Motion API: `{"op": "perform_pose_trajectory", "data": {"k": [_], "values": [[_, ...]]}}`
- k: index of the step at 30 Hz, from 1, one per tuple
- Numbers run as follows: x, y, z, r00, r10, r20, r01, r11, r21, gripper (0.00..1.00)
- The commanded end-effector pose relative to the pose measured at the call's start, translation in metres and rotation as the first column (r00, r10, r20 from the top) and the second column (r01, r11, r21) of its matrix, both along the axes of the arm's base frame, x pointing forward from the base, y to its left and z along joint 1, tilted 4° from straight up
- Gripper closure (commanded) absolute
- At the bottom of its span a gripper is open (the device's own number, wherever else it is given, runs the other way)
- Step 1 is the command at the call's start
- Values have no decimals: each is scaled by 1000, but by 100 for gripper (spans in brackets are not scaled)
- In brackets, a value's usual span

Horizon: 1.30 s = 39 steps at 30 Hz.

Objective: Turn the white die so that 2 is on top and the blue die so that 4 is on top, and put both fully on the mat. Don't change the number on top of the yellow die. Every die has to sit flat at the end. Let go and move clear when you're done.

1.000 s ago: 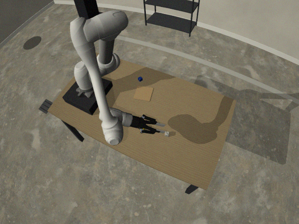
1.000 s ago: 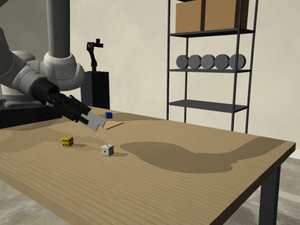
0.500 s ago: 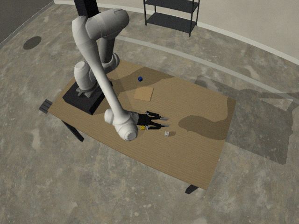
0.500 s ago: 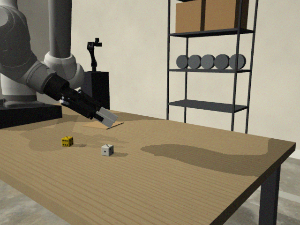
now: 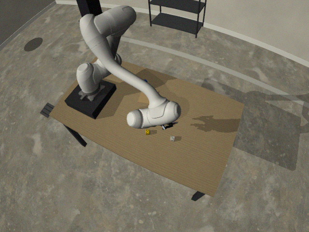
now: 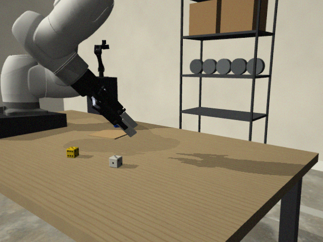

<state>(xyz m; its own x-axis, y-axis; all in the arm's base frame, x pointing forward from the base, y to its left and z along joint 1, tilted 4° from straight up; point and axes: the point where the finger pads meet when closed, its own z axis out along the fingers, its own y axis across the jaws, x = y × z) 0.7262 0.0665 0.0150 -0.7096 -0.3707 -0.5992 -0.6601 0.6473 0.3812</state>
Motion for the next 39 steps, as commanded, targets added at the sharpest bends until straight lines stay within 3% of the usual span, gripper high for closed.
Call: {"op": "perform_pose_trajectory", "data": {"k": [1,8,10,12,19,22,27,28,39], "values": [[-2,3,-3,989,51,-142,-63,995,-81,65],[8,-20,-2,960,10,-280,-88,960,-266,65],[8,-20,-2,960,10,-280,-88,960,-266,65],[18,-37,4,948,-42,-317,-82,926,-369,65],[50,-74,25,932,-180,-315,-34,822,-569,65],[59,-82,32,929,-213,-302,-16,792,-610,65],[61,-84,34,929,-219,-299,-13,787,-617,65],[61,-84,34,929,-219,-299,-13,787,-617,0],[59,-85,28,921,-247,-300,9,786,-618,0]]}}
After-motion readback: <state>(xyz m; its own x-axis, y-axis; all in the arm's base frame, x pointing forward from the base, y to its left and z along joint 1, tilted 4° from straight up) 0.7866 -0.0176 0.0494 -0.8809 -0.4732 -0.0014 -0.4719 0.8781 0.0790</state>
